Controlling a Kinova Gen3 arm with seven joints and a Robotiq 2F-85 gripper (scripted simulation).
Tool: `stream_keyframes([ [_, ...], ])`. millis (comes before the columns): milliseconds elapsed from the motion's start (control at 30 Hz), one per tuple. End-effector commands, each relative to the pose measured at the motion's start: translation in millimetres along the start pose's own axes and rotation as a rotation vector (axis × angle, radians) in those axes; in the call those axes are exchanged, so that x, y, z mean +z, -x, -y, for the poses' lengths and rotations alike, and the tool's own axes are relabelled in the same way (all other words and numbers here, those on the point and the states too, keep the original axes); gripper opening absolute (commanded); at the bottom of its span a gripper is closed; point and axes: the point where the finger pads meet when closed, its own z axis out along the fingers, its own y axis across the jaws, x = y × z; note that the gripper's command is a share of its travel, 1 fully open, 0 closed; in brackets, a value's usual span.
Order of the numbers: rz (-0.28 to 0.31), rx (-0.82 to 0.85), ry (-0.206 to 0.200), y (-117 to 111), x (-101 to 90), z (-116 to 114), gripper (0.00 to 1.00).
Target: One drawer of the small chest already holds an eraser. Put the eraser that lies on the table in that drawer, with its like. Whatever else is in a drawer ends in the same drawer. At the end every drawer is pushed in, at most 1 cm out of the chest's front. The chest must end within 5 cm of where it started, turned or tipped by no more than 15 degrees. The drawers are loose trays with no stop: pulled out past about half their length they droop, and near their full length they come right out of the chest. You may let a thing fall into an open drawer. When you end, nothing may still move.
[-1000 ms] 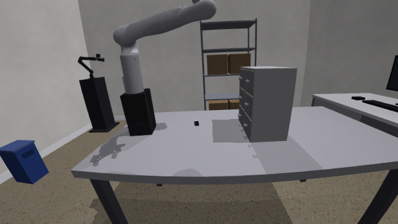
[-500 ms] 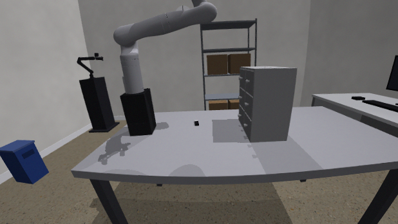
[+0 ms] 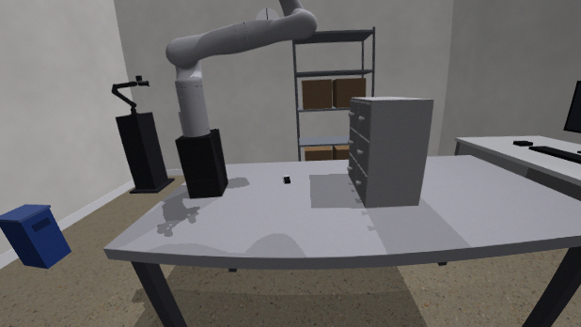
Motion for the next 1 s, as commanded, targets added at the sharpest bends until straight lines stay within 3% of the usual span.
stream_keyframes([
  [0,0.000,-0.003,0.001,-1,-0.1,1,1.00],
  [33,0.000,-0.003,0.001,-1,-0.1,1,1.00],
  [67,0.004,-0.009,-0.057,-3,8.4,24,1.00],
  [300,0.004,-0.009,-0.057,-3,8.4,24,1.00],
  [333,0.009,-0.015,-0.113,-4,15.5,47,1.00],
  [600,0.009,-0.015,-0.113,-4,15.5,47,1.00],
  [633,0.016,-0.021,-0.167,-4,21.4,70,1.00],
  [867,0.016,-0.021,-0.167,-4,21.4,70,1.00],
  [900,0.025,-0.027,-0.218,-4,26.1,91,1.00],
  [967,0.025,-0.027,-0.218,-4,26.1,91,1.00],
])
